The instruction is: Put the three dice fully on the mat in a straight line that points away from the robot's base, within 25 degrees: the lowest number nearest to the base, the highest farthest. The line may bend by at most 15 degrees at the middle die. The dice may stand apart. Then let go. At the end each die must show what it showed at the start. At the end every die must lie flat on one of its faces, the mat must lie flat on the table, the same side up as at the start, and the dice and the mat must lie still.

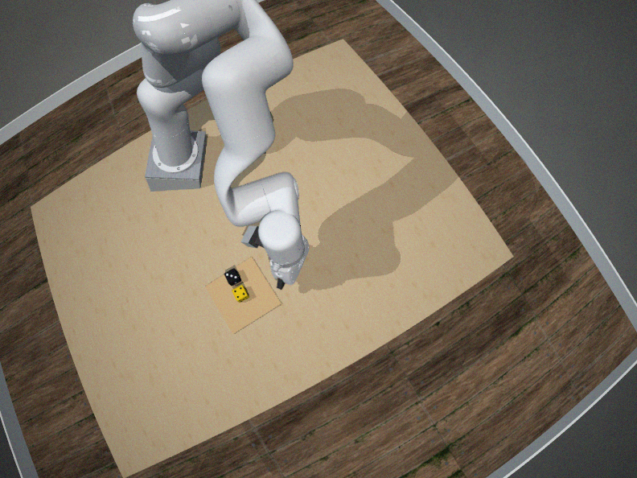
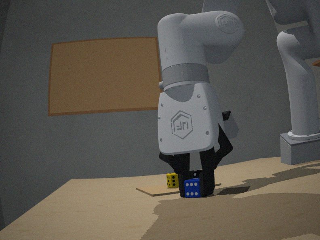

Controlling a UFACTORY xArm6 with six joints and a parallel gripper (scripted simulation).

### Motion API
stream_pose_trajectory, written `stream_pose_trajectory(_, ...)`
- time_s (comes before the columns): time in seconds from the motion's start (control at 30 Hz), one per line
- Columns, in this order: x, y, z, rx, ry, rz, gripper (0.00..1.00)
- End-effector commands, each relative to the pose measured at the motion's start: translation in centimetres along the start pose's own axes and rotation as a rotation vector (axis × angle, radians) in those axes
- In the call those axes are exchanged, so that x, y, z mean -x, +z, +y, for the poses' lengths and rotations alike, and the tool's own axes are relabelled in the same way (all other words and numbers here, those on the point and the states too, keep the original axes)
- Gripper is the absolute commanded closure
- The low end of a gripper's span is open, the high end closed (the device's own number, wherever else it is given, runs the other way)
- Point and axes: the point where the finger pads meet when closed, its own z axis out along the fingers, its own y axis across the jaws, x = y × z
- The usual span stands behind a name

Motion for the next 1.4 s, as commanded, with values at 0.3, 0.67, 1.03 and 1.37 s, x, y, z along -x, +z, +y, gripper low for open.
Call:
stream_pose_trajectory(0.3, 0.1, -0.1, 0.0, -0.001, 0.000, -0.003, 0.73)
stream_pose_trajectory(0.67, 0.1, -0.1, 0.0, -0.001, 0.000, -0.003, 0.73)
stream_pose_trajectory(1.03, 0.1, -0.1, 0.0, -0.001, 0.000, -0.003, 0.73)
stream_pose_trajectory(1.37, 0.1, -3.4, 0.0, -0.001, 0.000, -0.003, 0.73)
